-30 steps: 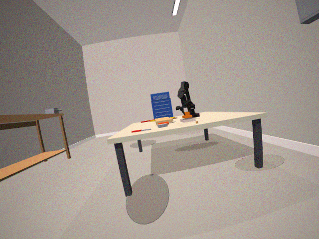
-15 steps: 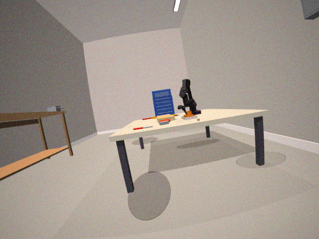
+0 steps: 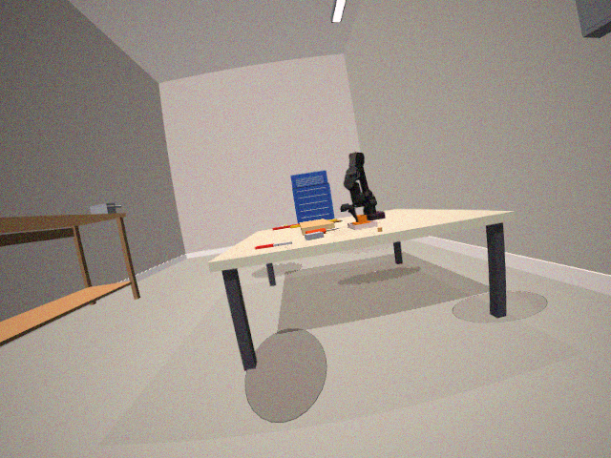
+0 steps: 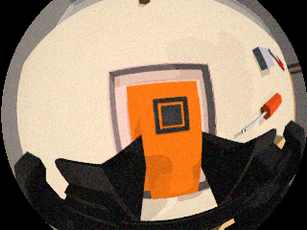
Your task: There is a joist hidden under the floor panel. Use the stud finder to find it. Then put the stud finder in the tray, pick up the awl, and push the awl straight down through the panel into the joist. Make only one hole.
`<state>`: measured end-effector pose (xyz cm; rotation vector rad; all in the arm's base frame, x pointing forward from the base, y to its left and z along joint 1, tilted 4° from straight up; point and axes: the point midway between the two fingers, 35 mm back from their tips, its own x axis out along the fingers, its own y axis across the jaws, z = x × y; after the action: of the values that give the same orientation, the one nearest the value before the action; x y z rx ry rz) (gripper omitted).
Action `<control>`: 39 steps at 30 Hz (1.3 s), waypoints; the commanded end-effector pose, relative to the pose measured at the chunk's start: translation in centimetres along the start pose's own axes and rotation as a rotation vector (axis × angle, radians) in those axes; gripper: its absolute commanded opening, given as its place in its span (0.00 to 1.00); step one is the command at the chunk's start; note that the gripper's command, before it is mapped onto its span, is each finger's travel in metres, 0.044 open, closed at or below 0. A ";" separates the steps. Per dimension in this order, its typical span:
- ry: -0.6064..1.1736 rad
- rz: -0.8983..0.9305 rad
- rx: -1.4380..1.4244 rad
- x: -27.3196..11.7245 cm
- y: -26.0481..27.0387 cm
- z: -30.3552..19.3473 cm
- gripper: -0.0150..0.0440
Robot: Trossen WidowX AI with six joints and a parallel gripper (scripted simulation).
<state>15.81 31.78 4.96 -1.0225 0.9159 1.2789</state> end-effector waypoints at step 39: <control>0.202 -0.180 0.668 -11.2 -18.7 -24.5 1.00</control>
<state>33.23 9.35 10.34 -0.7315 1.2052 0.7229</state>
